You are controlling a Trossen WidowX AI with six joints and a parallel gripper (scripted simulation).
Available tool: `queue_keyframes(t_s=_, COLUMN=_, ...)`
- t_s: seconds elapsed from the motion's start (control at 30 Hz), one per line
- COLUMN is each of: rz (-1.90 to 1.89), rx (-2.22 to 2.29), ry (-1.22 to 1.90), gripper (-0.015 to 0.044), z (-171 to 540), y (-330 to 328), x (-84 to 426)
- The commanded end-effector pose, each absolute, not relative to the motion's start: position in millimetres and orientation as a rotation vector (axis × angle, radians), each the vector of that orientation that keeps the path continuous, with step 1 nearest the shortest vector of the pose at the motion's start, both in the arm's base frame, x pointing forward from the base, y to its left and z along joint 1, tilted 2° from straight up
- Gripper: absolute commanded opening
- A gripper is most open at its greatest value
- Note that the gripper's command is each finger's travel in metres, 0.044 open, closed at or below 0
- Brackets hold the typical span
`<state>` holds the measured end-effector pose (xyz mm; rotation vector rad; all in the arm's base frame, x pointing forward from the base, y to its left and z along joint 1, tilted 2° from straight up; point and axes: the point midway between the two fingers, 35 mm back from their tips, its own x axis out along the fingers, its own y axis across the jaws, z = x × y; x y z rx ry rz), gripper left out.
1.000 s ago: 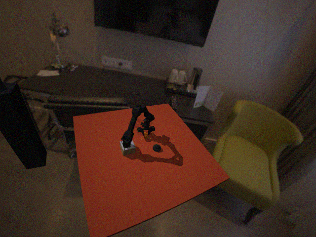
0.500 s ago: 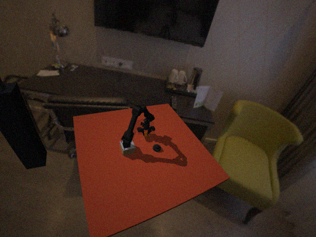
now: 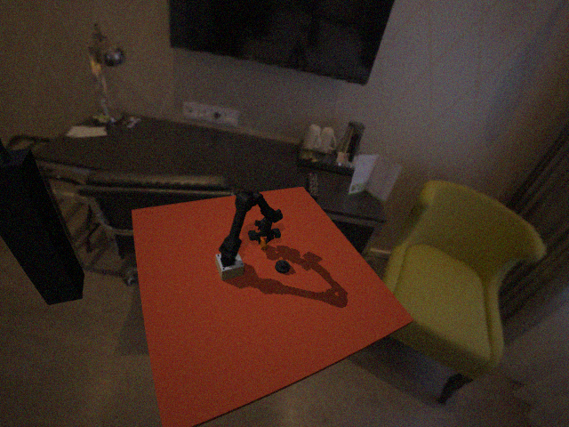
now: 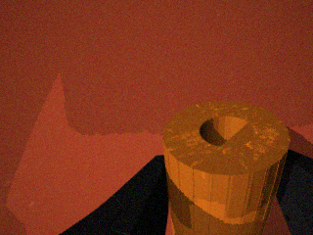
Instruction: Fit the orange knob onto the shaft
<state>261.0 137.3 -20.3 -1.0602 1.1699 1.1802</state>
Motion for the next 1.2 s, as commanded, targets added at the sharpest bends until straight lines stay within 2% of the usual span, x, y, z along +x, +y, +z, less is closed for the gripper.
queue_keyframes(t_s=0.0, rz=1.205, rx=-1.019, ry=1.12, gripper=0.0179, z=-18, y=134, x=260)
queue_keyframes(t_s=1.17, rz=1.386, rx=-0.592, ry=0.646, gripper=0.0179, z=-14, y=94, x=256)
